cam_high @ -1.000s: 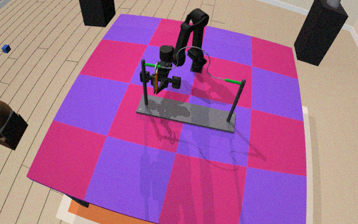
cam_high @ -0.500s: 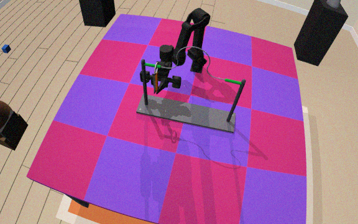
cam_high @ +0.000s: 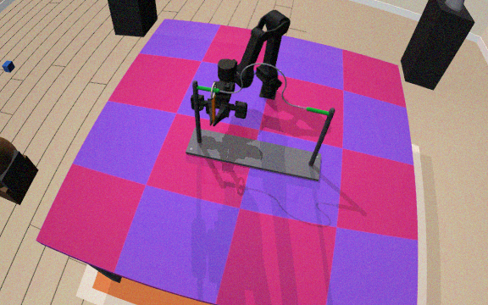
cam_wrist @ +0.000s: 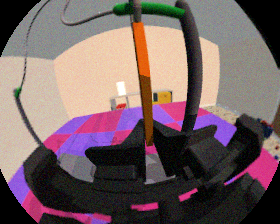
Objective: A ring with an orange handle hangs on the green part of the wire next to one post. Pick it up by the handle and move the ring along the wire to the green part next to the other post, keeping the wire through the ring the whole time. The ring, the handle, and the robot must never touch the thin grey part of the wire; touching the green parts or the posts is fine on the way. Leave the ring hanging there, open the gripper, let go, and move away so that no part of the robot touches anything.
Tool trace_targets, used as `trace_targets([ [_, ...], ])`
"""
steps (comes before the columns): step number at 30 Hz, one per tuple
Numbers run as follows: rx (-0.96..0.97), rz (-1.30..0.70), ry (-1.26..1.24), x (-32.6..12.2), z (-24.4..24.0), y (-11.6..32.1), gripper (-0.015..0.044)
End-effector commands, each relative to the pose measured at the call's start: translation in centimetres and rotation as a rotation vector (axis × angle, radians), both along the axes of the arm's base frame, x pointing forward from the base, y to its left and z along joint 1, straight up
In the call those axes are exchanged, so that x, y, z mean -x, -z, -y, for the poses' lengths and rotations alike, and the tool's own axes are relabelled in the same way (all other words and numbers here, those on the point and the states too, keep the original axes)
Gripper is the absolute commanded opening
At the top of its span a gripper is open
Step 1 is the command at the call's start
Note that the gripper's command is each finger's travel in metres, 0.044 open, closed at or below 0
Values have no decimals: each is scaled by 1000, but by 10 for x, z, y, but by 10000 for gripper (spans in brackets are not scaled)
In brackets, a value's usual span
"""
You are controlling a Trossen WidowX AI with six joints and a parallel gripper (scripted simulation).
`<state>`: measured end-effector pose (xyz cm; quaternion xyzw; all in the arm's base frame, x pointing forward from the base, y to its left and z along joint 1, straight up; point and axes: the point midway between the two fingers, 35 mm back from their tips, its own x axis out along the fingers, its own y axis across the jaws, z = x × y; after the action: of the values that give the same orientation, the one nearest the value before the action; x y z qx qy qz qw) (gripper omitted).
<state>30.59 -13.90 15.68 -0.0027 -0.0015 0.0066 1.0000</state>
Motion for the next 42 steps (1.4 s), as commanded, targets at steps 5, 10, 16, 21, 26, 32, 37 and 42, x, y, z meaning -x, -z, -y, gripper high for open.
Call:
trace_targets([
  [5, 8, 6, 5, -1, 1, -3, -150],
  [10, 8, 6, 5, -1, 1, -3, -150],
  [16, 8, 6, 5, -1, 1, -3, -150],
  [21, 8, 6, 5, -1, 0, -3, -150],
  [26, 7, 6, 5, -1, -5, -3, -150],
  [32, 6, 5, 4, -1, -11, -3, -150],
  [37, 4, 5, 4, -1, -16, -3, -150],
  [42, -1, 5, 3, -1, -22, -3, -150],
])
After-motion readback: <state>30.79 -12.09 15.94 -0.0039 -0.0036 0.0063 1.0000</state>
